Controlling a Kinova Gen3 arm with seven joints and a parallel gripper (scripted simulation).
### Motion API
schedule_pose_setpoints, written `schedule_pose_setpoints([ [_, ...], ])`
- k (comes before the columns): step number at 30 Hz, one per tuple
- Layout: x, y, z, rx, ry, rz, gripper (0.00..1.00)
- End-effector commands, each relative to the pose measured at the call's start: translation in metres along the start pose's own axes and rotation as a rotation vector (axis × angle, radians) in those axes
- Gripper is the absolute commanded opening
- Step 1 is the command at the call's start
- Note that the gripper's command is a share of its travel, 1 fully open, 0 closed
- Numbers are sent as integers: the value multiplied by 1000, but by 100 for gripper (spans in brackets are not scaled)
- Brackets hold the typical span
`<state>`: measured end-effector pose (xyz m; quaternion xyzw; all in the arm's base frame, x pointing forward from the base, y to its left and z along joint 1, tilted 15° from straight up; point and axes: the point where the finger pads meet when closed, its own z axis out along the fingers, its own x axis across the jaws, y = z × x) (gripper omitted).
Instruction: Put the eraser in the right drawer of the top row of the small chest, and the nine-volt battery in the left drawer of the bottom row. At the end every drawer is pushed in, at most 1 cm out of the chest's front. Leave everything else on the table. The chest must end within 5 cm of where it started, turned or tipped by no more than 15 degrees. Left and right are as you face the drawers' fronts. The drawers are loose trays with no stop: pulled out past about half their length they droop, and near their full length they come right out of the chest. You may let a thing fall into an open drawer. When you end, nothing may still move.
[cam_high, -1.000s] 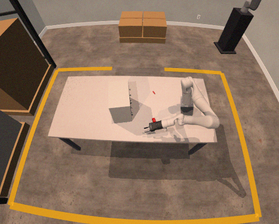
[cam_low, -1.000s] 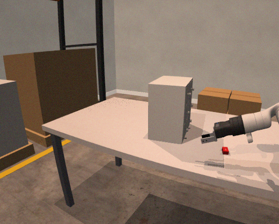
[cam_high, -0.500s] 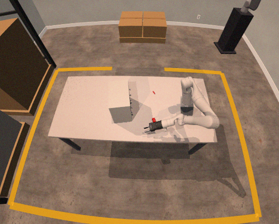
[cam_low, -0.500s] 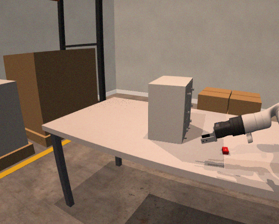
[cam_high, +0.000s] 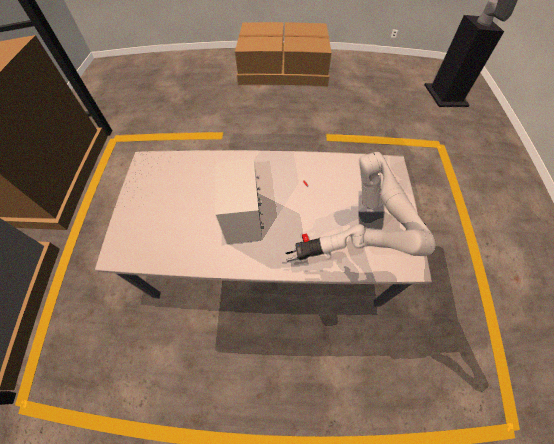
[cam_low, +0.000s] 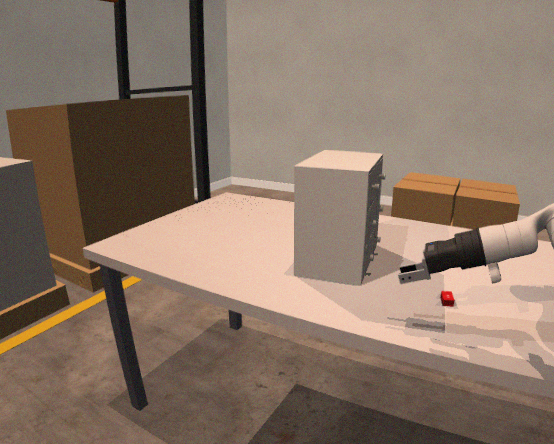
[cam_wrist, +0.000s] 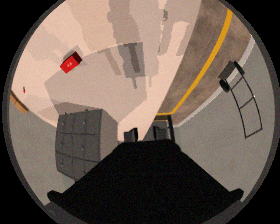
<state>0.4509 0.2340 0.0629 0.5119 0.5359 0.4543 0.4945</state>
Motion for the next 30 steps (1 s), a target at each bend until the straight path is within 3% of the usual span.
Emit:
schedule_pose_setpoints([
  [1,-4,1,1,-4,1,-5,67],
  [30,-34,-5,12,-4,0,-5,67],
])
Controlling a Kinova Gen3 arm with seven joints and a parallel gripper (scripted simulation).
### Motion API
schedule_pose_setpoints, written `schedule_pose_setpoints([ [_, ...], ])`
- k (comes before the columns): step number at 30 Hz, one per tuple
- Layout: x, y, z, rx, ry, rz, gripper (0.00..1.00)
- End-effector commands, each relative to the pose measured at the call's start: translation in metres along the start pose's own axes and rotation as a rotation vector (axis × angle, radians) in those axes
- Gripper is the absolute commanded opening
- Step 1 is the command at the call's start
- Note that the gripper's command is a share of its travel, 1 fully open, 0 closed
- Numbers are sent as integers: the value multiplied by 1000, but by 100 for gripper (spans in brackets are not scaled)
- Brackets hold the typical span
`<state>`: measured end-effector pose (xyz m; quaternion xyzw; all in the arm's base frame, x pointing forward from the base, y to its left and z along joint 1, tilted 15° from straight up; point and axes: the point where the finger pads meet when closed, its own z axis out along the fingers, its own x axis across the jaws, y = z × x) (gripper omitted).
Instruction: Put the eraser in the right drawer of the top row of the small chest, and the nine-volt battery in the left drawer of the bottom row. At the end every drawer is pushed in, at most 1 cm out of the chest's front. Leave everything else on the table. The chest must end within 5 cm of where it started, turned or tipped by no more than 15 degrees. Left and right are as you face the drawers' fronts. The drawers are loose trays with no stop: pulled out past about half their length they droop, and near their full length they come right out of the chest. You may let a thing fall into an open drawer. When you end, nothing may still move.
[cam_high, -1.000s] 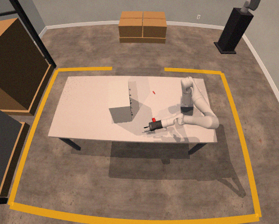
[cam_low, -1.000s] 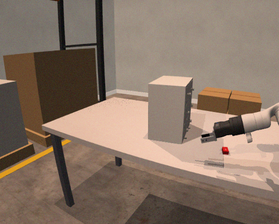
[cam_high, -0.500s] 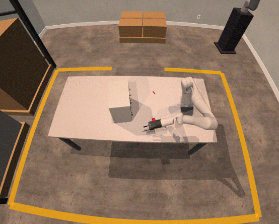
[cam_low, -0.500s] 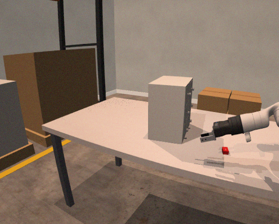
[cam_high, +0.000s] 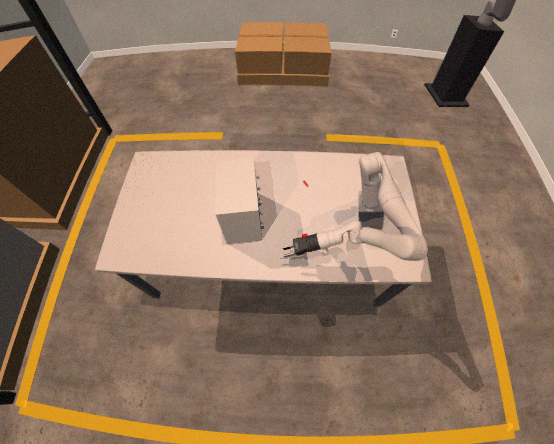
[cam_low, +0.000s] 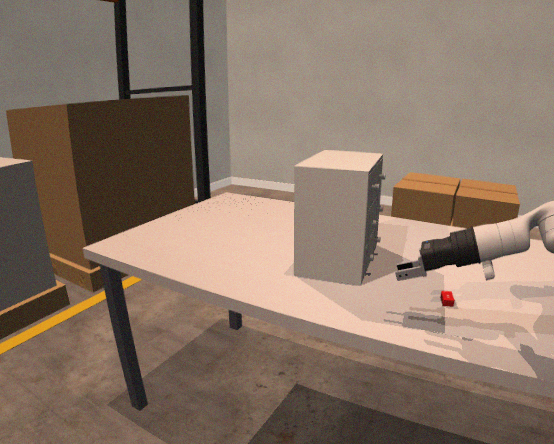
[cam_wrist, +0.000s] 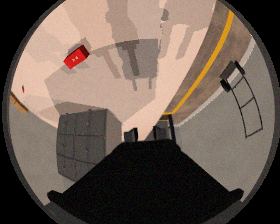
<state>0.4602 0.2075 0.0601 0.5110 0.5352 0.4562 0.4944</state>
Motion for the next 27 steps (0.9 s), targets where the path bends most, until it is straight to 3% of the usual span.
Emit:
schedule_pose_setpoints([
  [1,-9,-2,2,-1,-2,-7,67],
  [27,-43,-8,15,0,-3,-7,67],
])
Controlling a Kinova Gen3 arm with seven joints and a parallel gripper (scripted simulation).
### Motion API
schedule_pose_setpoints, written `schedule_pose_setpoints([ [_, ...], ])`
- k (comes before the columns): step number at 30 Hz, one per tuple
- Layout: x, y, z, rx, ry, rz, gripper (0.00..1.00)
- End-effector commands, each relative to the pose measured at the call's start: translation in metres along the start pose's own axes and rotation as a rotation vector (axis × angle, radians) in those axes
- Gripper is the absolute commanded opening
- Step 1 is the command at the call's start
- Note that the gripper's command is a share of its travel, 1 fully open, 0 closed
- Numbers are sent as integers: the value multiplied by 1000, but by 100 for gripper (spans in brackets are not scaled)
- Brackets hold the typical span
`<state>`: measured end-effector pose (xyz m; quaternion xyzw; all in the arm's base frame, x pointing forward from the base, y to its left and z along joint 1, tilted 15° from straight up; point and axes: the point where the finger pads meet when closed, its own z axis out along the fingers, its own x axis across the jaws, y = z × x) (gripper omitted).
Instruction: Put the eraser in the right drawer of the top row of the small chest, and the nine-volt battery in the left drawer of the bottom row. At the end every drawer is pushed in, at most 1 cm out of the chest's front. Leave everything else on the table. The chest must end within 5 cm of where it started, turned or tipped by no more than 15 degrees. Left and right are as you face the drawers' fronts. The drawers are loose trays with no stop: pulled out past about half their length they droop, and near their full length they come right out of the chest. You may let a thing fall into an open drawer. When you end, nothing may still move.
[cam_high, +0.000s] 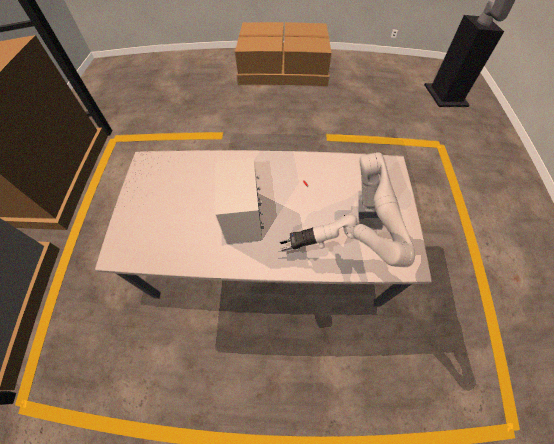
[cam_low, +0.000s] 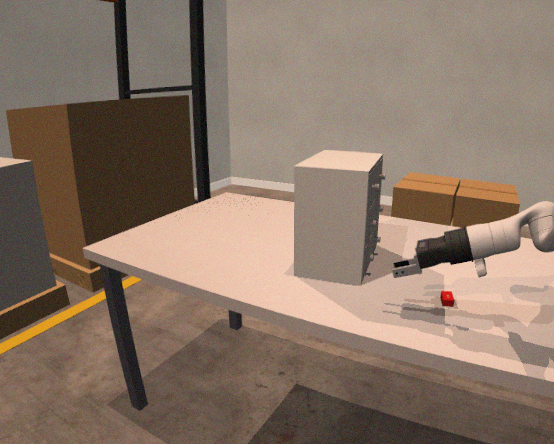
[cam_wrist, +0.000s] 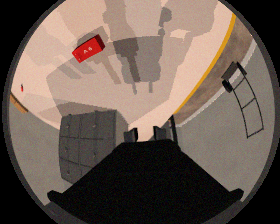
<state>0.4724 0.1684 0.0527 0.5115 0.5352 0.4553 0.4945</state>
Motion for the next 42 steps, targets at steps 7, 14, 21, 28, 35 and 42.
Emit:
schedule_pose_setpoints([
  [7,-18,-2,6,-1,-1,-6,67],
  [14,-27,-4,9,-1,-1,-6,67],
  [21,-36,-6,13,-1,-1,-6,67],
  [28,-48,-9,17,-1,-1,-6,67],
  [35,-55,-10,20,-1,-1,-5,67],
  [42,-67,-13,24,-1,-1,-5,67],
])
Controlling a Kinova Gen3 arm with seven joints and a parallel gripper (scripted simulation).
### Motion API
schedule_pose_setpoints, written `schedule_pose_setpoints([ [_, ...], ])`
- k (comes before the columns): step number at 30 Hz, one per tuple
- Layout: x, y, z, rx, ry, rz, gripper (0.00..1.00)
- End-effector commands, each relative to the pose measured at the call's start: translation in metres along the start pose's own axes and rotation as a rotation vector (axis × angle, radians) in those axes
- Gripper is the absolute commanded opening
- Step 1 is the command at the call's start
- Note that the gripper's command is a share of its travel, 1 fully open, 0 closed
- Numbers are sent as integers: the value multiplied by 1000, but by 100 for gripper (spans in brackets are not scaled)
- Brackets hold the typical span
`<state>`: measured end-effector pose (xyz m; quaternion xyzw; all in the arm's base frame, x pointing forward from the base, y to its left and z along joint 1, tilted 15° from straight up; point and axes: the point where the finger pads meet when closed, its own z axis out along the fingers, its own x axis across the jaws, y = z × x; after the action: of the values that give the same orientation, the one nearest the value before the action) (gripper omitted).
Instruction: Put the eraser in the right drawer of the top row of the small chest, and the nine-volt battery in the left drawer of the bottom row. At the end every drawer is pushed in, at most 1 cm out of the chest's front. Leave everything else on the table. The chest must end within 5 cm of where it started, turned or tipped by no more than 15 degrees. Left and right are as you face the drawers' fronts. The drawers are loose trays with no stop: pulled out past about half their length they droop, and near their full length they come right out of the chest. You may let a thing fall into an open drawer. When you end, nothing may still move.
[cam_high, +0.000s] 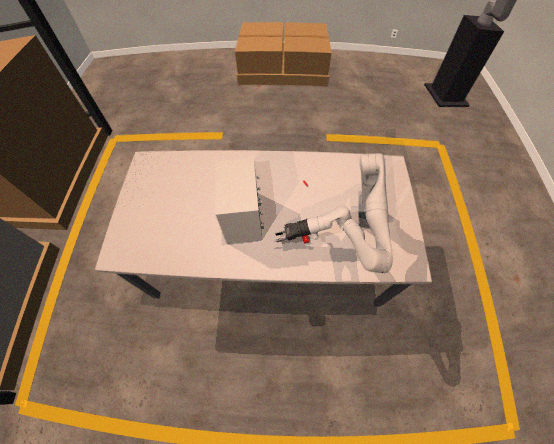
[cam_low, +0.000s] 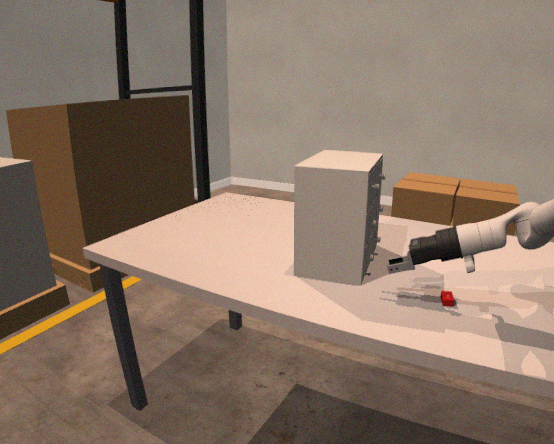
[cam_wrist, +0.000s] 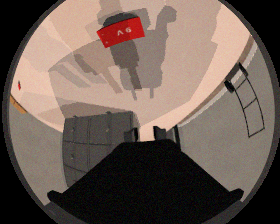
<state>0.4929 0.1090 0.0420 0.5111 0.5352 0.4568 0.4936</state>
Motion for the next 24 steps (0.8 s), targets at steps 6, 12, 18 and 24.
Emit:
schedule_pose_setpoints([
  [6,-16,-2,5,0,-3,-7,67],
  [12,-26,-4,8,0,-3,-7,67],
  [18,-33,-5,11,0,-3,-6,67],
  [24,-42,-8,15,1,-2,-5,67],
])
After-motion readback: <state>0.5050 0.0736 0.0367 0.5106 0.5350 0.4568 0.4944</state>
